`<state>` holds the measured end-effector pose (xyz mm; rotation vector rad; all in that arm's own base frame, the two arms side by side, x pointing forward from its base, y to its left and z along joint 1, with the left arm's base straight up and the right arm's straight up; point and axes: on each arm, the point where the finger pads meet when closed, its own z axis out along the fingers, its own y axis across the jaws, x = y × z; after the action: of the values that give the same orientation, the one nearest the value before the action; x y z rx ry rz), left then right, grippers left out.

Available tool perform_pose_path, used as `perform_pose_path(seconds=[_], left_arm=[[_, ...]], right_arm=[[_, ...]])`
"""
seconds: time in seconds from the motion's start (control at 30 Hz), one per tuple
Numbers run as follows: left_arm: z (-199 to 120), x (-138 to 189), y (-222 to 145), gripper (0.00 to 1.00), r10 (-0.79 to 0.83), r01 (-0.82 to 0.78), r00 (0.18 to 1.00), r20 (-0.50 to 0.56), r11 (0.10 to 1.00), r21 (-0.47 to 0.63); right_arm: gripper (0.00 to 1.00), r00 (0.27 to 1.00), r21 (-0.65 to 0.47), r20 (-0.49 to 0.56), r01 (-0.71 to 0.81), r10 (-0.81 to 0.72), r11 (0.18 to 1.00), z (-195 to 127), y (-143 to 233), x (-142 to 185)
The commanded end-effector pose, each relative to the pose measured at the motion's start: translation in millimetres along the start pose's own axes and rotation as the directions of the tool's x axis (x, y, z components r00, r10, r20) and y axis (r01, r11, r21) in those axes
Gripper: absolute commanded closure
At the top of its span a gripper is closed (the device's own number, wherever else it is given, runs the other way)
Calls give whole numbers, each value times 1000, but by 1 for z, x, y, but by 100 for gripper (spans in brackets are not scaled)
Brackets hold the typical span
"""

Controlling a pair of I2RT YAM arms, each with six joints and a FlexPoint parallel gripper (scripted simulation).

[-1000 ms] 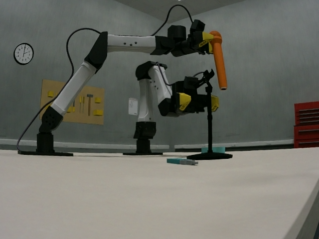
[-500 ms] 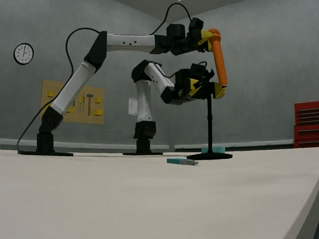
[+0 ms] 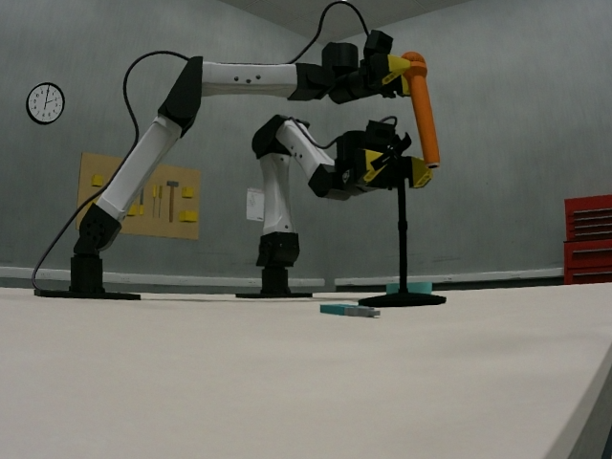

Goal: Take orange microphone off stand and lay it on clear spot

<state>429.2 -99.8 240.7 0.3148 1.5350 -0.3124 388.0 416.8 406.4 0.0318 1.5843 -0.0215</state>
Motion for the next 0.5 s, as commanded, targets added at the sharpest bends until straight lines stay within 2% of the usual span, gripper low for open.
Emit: perform_pose_path(seconds=[0.0,0.2,0.27,0.3,0.37,0.47], left_arm=[[3,-28,-1,2,14,-14,998,55,1000,10],[3,-28,-1,2,13,-14,998,55,1000,10],[3,-28,-1,2,13,-14,998,55,1000,10],[0,-29,3,2,14,-15,998,57,1000,2],[-10,2,0,2,-6,6,1000,-11,1000,7],[-16,0,0,2,-7,8,1000,-10,1000,11]], right_arm=[[100,994,-18,28,-101,102,995,0,-24,-37],[100,989,-27,45,-141,142,990,-6,-26,-50],[100,995,-1,20,-94,94,996,8,-31,-30],[100,995,-3,22,-101,101,995,7,-32,-32],[100,997,3,7,-79,79,997,12,-34,-24],[100,995,0,12,-99,99,995,12,-37,-29]])
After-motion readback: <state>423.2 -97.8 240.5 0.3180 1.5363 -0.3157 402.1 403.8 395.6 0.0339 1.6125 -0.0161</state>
